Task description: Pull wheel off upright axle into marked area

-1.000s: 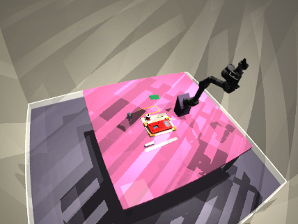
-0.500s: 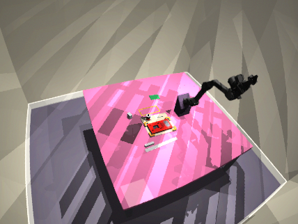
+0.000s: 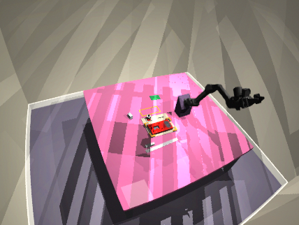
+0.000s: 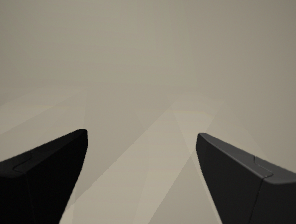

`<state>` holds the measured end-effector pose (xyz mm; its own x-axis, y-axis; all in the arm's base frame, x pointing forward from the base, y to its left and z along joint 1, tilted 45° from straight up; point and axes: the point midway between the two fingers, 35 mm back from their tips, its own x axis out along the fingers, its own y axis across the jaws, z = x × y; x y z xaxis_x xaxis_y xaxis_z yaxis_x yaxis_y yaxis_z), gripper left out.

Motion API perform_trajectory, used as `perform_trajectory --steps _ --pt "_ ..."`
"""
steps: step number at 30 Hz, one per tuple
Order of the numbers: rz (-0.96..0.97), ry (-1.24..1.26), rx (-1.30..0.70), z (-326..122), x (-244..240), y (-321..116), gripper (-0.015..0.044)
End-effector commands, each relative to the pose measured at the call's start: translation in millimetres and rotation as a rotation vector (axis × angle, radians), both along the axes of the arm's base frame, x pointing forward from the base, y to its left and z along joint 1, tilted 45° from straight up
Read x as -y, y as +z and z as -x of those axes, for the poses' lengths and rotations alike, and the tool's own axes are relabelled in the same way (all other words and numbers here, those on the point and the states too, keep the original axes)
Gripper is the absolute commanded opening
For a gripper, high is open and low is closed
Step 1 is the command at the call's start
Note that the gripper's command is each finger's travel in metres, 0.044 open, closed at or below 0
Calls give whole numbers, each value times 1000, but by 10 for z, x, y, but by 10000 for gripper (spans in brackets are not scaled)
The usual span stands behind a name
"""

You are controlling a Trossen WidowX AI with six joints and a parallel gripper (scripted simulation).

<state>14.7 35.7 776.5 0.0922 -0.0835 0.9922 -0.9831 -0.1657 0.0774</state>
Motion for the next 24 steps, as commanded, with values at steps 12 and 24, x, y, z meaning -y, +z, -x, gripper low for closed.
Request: perform_trajectory --steps 12,24 --pt "219 -245 -11 -199 -759 -112 300" --pt "447 -422 1 -521 -1489 -339 300"
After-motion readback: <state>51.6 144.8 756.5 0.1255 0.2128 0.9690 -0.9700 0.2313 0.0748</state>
